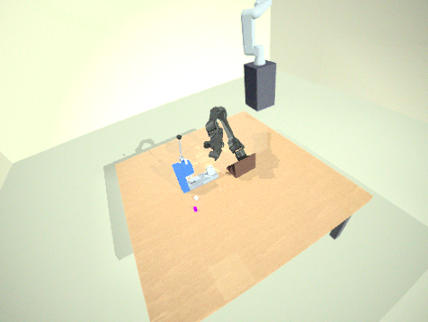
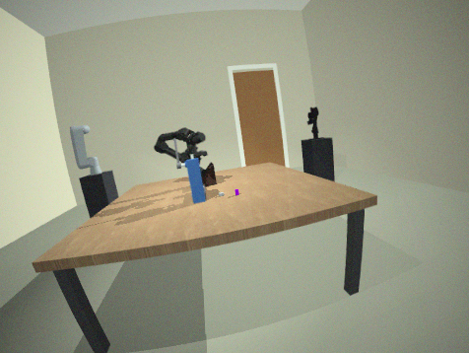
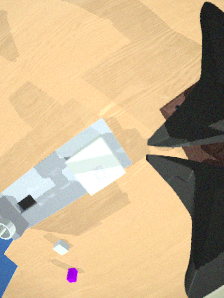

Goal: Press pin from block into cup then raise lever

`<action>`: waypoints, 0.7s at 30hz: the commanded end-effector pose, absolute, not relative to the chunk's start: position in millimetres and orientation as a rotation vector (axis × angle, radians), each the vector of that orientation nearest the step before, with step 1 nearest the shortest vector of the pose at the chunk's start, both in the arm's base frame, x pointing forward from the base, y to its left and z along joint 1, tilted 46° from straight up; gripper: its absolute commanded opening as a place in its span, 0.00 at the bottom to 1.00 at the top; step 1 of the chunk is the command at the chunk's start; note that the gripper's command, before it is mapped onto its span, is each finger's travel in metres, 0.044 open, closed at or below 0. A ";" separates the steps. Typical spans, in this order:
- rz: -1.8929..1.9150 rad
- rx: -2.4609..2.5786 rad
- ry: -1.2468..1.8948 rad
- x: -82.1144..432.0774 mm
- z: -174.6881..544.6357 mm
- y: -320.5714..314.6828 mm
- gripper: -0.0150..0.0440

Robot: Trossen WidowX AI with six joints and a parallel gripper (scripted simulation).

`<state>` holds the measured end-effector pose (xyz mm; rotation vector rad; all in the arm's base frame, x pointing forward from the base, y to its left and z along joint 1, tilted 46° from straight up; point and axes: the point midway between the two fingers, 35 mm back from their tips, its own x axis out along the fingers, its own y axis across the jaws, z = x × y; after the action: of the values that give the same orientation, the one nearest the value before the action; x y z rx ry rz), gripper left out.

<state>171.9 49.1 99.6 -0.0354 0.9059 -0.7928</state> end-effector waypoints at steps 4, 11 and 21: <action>-0.352 -0.739 0.926 175.7 83.6 29.2 0.31; -0.352 -0.739 0.926 175.7 83.6 29.2 0.31; -0.352 -0.739 0.925 176.0 80.4 26.4 0.31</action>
<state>175.8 29.3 82.5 -0.7277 0.9278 -0.3551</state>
